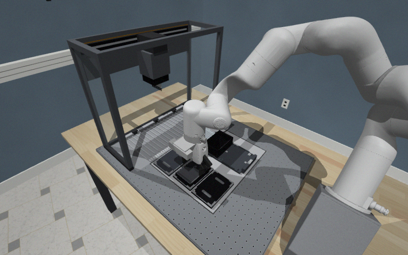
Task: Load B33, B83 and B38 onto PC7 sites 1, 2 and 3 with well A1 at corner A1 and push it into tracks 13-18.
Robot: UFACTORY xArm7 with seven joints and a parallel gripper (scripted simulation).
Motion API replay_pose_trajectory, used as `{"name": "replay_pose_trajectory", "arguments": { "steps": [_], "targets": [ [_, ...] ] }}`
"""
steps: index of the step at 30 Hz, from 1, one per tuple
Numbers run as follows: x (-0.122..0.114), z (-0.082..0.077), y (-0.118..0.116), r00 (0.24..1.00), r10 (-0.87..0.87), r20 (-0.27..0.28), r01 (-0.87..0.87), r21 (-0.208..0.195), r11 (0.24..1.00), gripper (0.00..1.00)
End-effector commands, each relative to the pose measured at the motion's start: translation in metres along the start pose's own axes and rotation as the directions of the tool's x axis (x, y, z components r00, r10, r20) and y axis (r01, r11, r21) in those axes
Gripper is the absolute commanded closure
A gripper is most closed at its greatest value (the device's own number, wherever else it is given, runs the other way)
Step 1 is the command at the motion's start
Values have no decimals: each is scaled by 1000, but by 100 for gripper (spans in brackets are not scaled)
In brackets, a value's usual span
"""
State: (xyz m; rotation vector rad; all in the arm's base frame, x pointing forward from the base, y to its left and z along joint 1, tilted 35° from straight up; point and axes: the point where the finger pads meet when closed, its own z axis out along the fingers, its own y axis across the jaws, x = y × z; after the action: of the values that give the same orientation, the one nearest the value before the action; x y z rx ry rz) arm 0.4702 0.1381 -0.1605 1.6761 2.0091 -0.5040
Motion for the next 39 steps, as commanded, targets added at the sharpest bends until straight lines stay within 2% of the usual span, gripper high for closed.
{"name": "replay_pose_trajectory", "arguments": {
  "steps": [1,29,39],
  "targets": [
    [1,0,1,1000,0,-3,0,-3,1000,0],
    [1,17,1,1000,0,-2,0,-3,1000,0],
    [1,17,1,1000,0,-2,0,-3,1000,0]
  ]
}}
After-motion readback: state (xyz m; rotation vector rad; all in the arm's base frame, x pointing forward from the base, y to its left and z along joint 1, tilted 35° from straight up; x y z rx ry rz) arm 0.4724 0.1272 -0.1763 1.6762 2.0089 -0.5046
